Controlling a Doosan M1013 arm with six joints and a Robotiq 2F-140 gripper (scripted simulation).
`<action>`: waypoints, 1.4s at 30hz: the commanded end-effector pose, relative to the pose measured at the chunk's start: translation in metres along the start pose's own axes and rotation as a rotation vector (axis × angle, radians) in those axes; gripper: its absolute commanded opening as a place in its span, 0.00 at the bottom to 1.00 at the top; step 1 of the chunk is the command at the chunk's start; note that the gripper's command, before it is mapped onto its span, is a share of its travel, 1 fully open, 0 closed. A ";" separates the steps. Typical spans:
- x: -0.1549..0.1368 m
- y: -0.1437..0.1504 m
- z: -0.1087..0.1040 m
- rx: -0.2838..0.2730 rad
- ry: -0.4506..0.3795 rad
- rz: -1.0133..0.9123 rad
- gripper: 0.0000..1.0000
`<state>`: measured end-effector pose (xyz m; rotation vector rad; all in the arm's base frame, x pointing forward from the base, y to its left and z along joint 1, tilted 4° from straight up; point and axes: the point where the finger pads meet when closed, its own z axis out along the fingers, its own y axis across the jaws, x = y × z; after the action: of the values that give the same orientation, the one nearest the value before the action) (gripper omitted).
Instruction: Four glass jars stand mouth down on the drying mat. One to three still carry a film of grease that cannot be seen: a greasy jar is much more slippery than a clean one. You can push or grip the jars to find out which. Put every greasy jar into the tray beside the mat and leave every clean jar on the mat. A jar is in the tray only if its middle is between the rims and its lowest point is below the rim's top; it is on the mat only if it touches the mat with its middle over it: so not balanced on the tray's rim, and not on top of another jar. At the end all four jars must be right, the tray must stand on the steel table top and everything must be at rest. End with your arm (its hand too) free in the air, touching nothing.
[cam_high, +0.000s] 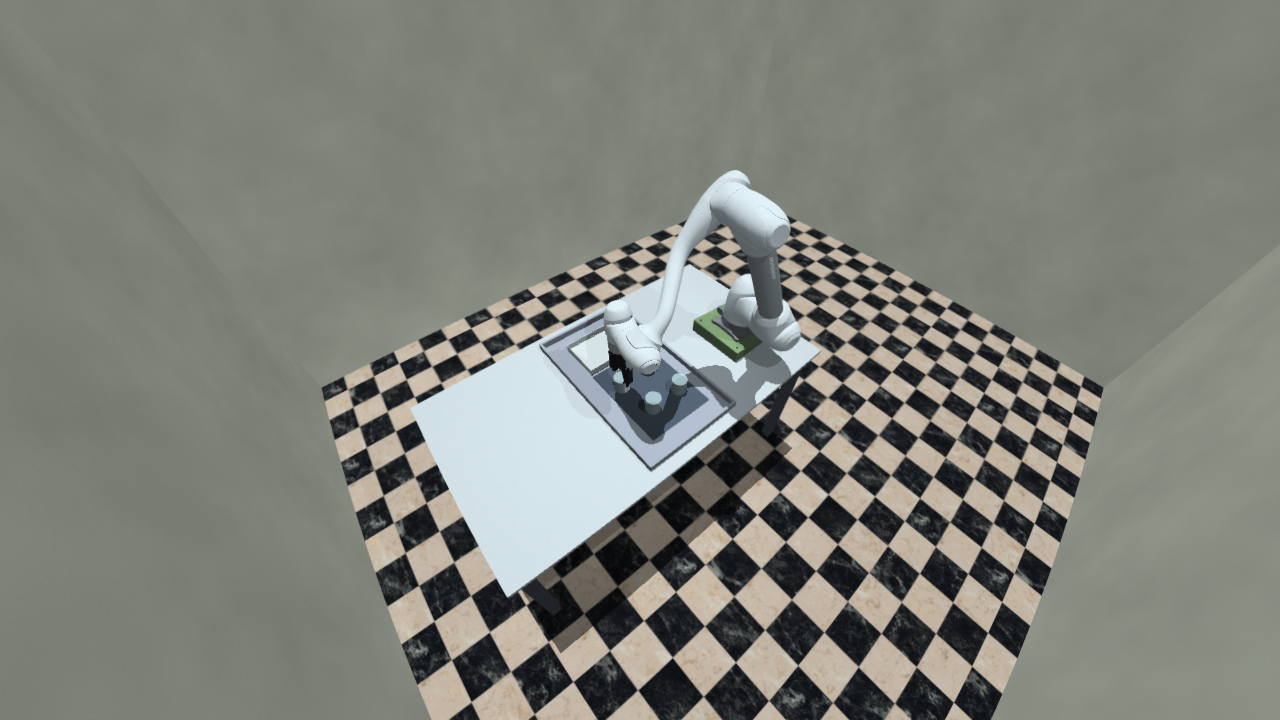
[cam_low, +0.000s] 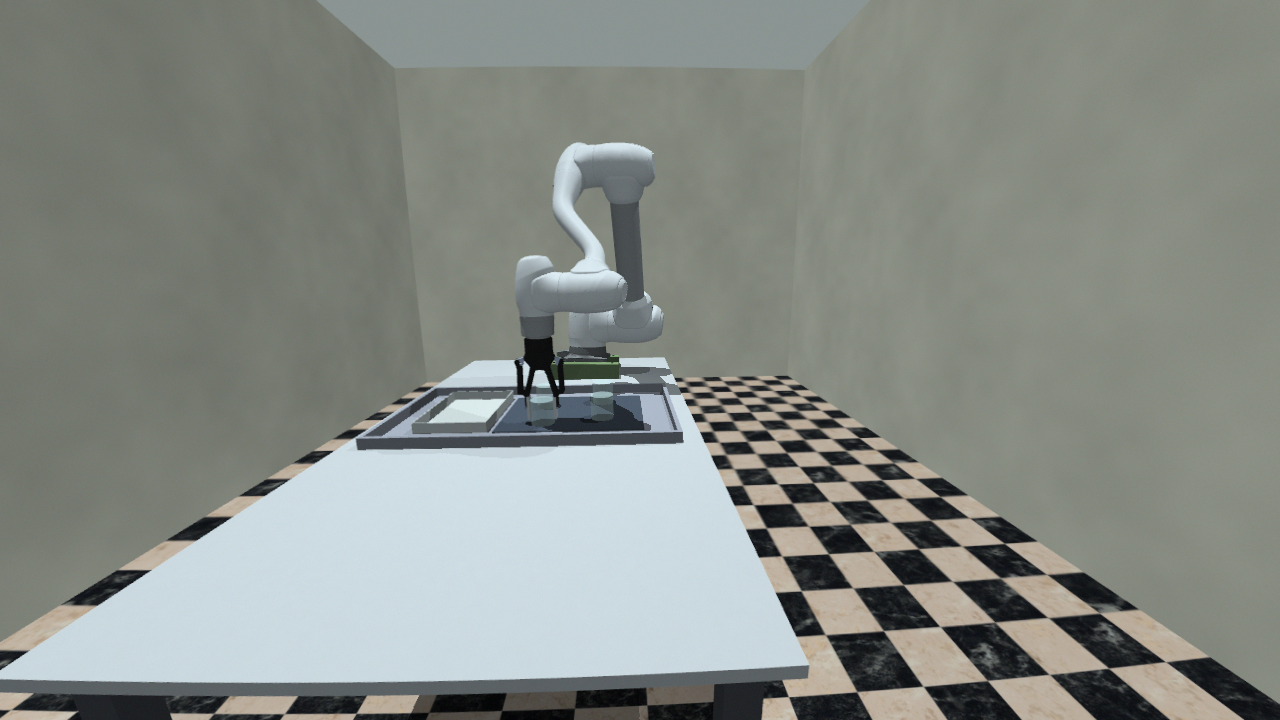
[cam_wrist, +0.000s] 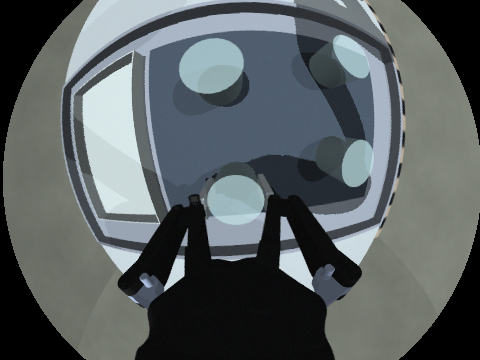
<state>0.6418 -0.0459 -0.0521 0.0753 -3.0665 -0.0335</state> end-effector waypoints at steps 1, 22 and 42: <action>0.000 0.000 0.000 0.000 0.000 0.000 0.44; 0.000 0.000 0.000 0.000 0.000 0.000 0.38; 0.000 0.000 0.000 0.000 0.000 0.000 0.35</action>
<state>0.6418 -0.0459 -0.0520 0.0753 -3.0666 -0.0334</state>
